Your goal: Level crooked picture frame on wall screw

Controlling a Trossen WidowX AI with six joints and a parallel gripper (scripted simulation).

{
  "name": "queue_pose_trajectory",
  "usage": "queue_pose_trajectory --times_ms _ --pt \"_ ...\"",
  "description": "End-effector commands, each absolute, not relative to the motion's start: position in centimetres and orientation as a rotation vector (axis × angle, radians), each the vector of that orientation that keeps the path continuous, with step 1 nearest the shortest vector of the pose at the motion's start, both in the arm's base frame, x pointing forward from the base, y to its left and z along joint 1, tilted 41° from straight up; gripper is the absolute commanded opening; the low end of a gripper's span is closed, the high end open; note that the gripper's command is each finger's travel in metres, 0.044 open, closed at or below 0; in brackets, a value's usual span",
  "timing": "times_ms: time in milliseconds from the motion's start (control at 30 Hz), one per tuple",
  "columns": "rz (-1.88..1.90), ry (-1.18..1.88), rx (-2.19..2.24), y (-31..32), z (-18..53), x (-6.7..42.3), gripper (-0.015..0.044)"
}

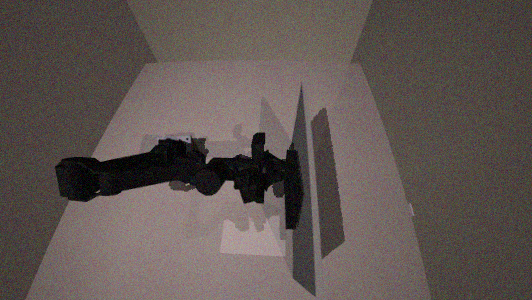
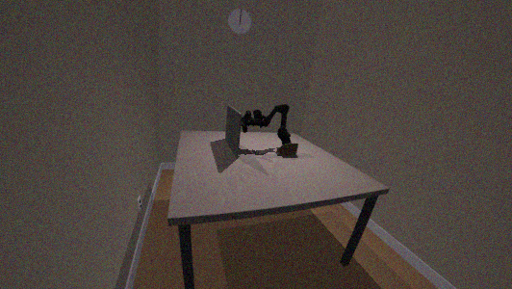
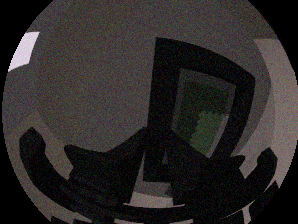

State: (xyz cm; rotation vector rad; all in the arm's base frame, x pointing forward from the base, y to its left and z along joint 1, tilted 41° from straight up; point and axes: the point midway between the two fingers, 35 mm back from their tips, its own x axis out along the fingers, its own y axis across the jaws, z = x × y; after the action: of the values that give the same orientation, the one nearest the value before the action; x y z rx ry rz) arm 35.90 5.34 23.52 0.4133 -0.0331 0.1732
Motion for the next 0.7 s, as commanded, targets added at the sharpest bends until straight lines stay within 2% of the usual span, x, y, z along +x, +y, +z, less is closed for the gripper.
queue_pose_trajectory --times_ms 0,667 --pt "0.179 -0.035 0.416 5.32 23.52 35.90 0.0000" --pt "0.179 -0.033 0.418 5.27 23.45 35.92 0.0000"
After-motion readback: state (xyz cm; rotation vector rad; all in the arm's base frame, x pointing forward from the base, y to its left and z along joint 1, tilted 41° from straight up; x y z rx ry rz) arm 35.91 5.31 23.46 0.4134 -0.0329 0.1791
